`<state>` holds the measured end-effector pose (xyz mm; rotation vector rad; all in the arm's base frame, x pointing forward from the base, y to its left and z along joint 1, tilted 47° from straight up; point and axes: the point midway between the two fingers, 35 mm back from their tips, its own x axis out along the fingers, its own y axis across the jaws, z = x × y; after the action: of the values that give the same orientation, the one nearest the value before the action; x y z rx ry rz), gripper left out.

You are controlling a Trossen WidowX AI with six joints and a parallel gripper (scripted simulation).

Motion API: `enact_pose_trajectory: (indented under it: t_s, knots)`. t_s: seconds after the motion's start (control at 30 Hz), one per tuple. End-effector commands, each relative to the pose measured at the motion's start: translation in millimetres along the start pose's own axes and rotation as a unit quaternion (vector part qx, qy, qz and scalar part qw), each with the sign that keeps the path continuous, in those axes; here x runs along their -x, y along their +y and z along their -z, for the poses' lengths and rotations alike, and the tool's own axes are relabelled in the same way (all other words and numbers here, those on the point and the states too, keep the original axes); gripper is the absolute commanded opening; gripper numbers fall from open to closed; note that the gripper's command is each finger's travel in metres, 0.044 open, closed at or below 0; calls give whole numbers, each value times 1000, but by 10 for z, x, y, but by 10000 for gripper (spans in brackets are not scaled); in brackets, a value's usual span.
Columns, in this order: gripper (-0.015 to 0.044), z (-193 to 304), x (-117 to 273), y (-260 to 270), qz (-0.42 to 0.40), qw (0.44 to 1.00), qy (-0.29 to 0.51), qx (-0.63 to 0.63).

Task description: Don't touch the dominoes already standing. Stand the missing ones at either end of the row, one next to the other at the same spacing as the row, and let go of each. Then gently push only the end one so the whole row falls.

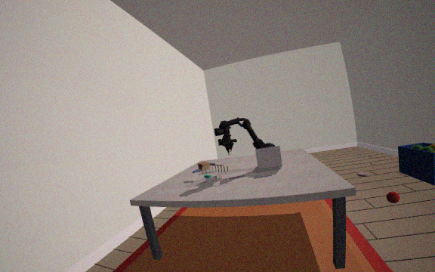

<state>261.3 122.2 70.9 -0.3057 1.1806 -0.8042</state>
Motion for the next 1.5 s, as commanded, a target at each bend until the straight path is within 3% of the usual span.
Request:
enact_pose_trajectory:
  t_s: [0.0, 0.2, 1.0, 1.43, 1.47]
  knots:
    - [107, 152, -26, 261, 5, 995, -2, 96]
    - [107, 148, -62, 269, 4, 995, -2, 96]
    - [107, 132, -1317, 245, 6, 995, -4, 96]
    - [107, 137, -1349, 237, 7, 995, -4, 96]
    - [133, 137, -1349, 237, 7, 995, -4, 96]
